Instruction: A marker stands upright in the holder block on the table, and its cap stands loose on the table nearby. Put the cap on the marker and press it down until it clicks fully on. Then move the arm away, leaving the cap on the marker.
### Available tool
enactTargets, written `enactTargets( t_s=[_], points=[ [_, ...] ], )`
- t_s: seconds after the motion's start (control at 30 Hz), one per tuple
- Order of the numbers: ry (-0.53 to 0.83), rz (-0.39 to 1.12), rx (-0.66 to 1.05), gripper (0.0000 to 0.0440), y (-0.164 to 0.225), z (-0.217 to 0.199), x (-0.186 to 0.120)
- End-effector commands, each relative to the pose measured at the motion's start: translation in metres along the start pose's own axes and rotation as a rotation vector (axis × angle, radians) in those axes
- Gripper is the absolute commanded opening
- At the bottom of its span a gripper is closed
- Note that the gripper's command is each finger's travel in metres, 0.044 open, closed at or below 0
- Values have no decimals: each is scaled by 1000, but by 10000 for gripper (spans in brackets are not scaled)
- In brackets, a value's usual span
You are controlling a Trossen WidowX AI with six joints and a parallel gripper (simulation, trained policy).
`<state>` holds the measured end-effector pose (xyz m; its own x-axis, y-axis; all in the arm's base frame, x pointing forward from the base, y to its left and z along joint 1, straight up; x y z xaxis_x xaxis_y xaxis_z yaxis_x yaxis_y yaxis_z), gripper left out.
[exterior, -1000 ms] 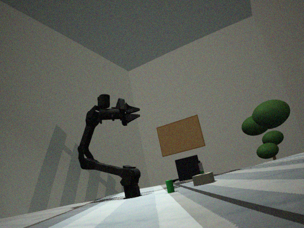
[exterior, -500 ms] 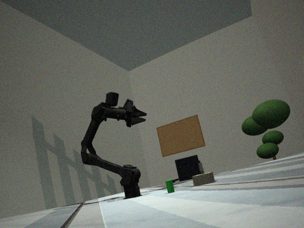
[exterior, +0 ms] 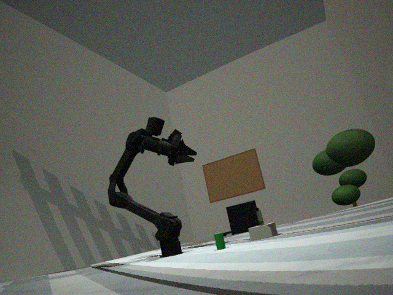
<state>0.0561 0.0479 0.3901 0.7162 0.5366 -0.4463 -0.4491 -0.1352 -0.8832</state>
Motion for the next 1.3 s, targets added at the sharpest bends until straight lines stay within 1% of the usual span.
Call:
enactTargets(
  t_s=[0.0,1.27],
  points=[
    [-9,31,6,320,0,-3,6],
    [-1,328,88,321,-2,-55,61]
  ],
)
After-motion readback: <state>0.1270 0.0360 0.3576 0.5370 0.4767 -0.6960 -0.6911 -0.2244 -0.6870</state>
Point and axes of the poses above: the point midway between the two fingers, 35 mm back from their tips, its own x axis out along the fingers, its own z axis across the jaws, y = z × x, the point moved 6 cm from there along -x, back along the fingers, and after that the axes turned 14 degrees about x, right-handed, at the moved point
